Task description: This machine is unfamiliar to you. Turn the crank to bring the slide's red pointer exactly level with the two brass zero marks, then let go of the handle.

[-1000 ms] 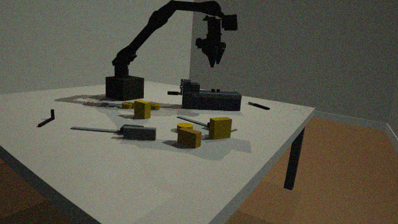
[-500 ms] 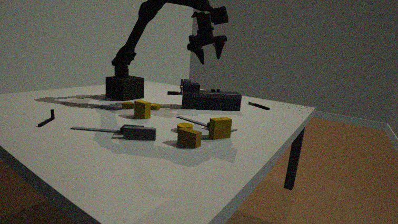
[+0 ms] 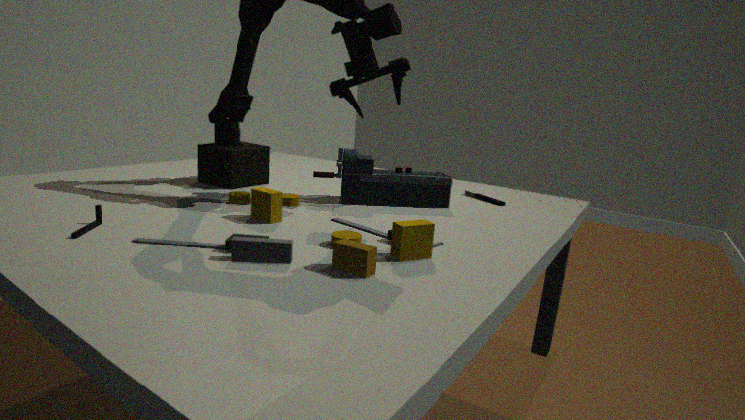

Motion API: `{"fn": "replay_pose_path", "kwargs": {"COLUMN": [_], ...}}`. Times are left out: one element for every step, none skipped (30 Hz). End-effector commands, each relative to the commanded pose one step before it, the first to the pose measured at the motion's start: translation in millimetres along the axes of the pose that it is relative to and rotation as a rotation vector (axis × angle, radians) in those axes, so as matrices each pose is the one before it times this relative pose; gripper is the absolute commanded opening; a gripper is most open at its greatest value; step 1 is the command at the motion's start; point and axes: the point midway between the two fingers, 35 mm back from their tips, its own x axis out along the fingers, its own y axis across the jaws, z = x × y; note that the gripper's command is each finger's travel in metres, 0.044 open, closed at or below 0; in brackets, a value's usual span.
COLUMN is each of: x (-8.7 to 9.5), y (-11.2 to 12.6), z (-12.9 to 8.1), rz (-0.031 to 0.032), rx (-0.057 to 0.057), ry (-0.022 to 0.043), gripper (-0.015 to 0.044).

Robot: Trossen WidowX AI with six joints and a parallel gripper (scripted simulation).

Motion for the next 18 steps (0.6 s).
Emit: {"fn": "replay_pose_path", "kwargs": {"x": [-7.43, -1.19, -1.16, -1.1, -1.1, -1.08, -1.07, -1.06, -1.05, -1.04, -1.03, -1.01, -1.0, -0.99, -0.98, -0.97, -0.95, -0.94], "y": [8.58, 2.74, 2.7, 2.55, 2.55, 2.55, 2.55, 2.55, 2.54, 2.54, 2.53, 2.52, 2.5, 2.49, 2.47, 2.45, 2.43, 2.4], "z": [-0.27, -0.73, -0.79, -0.89, -0.96, -1.02, -1.09, -1.15, -1.22, -1.29, -1.36, -1.43, -1.5, -1.57, -1.64, -1.72, -1.79, -1.86], "rz": [-0.04032, -0.00864, -0.00873, -0.00951, -0.0095, -0.00946, -0.00941, -0.00935, -0.00928, -0.0092, -0.00912, -0.00903, -0.00893, -0.00882, -0.0087, -0.00858, -0.00844, -0.0083], "rx": [0.1318, 0.037, 0.0369, 0.0377, 0.0377, 0.0376, 0.0376, 0.0375, 0.0374, 0.0373, 0.0373, 0.0372, 0.0371, 0.0371, 0.037, 0.0369, 0.0368, 0.0368], "ry": [-0.00178, -0.00045, -0.00067, -0.00086, -0.00114, -0.00142, -0.0017, -0.00197, -0.00225, -0.00252, -0.00279, -0.00306, -0.00332, -0.00358, -0.00384, -0.00409, -0.00435, -0.00459], "gripper": [0.044, 0.044, 0.044, 0.044, 0.044, 0.044, 0.044, 0.044, 0.044, 0.044, 0.044, 0.044, 0.044, 0.044, 0.044, 0.044, 0.044, 0.044]}}
